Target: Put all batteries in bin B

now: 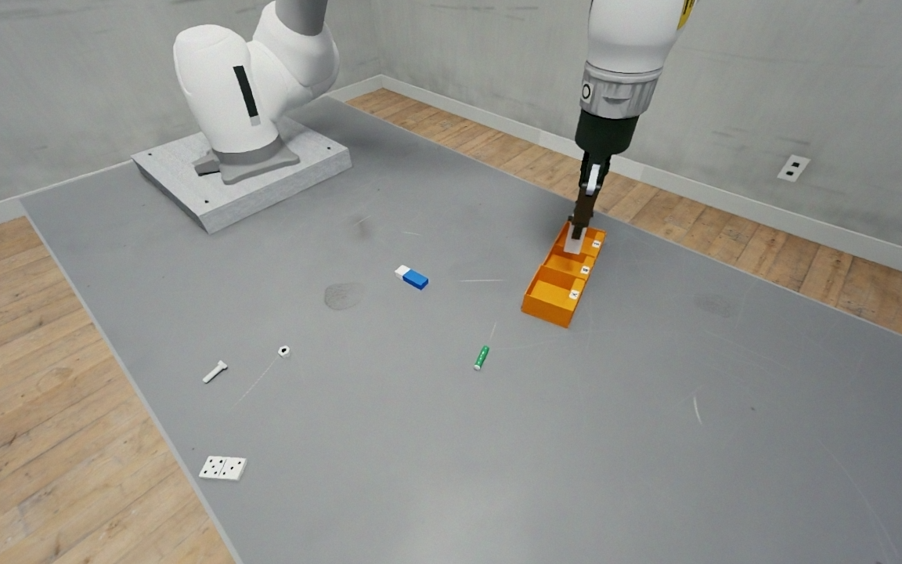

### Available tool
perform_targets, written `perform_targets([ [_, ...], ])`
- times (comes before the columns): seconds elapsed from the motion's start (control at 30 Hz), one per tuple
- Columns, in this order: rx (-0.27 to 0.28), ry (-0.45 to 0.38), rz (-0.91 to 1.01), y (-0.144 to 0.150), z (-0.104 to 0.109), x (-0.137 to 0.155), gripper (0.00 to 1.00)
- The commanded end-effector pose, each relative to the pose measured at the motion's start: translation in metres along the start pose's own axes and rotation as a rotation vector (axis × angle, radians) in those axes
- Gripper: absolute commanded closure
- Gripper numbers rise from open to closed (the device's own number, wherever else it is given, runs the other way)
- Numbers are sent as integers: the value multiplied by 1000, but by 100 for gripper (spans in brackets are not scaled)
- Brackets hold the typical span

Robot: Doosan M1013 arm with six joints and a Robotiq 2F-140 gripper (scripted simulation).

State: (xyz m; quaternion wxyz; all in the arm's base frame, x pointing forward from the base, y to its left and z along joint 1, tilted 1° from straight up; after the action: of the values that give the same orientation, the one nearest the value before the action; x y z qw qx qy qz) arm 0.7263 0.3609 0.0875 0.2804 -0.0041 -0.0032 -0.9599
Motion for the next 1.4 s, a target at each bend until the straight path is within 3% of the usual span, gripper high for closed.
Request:
perform_targets([
  [0.0,0,1,0,0,4,0,85],
  [0.63,0,1,0,-84,4,-10,85],
  [1.37,0,1,0,-84,-44,-10,85],
])
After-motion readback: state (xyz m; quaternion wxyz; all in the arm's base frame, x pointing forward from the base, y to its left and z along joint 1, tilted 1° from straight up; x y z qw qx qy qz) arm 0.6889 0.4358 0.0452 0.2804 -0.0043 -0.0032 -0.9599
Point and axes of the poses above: the point where the finger pads meet when closed, its own z axis back along the fingers, its own y axis across the jaws, x = y × z, the point moved 4 cm from there along z, back along the fingers, and after that the axes turned 3 degrees about -z, right-handed, at the moved point
